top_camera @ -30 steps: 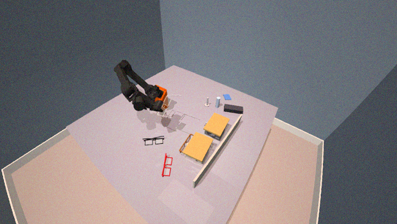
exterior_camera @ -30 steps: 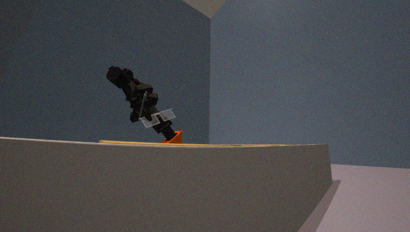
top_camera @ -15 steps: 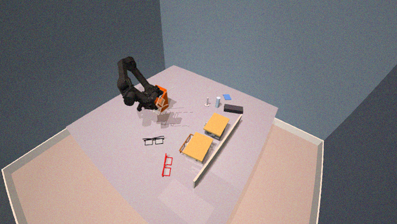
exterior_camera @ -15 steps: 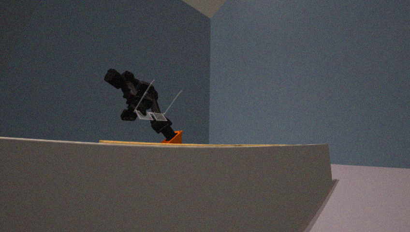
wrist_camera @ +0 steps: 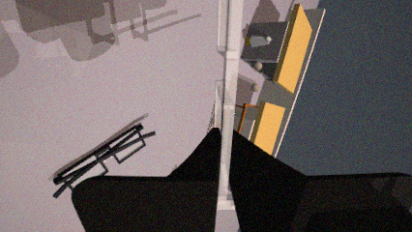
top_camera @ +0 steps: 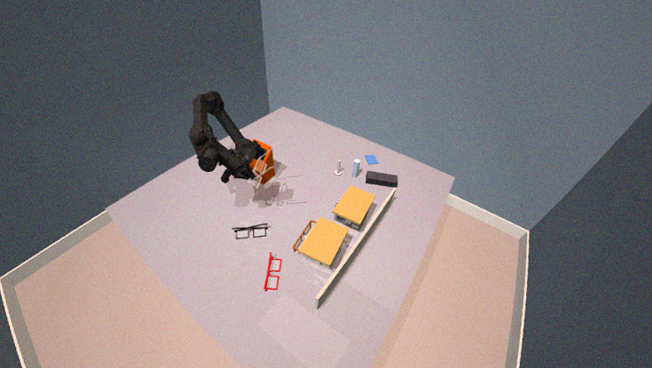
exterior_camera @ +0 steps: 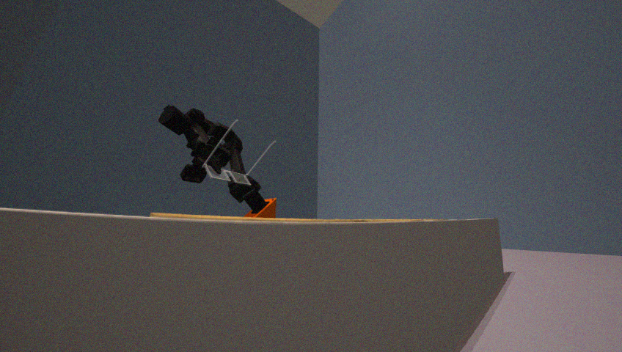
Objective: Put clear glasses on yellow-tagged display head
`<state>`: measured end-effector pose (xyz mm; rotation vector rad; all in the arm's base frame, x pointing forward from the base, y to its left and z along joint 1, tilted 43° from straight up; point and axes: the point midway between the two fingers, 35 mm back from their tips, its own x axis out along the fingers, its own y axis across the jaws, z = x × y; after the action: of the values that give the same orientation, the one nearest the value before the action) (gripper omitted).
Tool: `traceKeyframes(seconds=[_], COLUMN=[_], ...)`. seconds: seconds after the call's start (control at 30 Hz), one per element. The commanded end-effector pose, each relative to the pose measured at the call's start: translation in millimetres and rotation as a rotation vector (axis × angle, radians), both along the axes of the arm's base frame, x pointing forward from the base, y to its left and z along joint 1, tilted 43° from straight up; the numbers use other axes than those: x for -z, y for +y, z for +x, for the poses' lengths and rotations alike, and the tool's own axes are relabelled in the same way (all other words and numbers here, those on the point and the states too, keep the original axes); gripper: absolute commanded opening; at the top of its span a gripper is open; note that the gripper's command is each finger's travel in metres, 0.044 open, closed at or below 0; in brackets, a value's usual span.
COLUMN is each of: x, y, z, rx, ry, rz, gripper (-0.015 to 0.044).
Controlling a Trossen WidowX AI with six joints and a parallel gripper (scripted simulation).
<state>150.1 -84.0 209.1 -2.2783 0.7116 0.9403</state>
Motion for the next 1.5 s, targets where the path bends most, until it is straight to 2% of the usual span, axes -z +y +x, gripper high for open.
traceKeyframes(seconds=[0.0, 0.37, 0.93, 1.47], x=[-0.3, 3.0, 39.9, 78.7], y=[-0.4, -1.8, -6.7, 2.7], z=[0.0, 3.0, 35.9, 66.6], rx=[0.005, 0.026, 0.246, 0.464], ry=[-0.001, 0.018, 0.214, 0.365], rz=[0.001, 0.025, 0.181, 0.166], gripper=[0.0, 0.0, 0.0, 0.0])
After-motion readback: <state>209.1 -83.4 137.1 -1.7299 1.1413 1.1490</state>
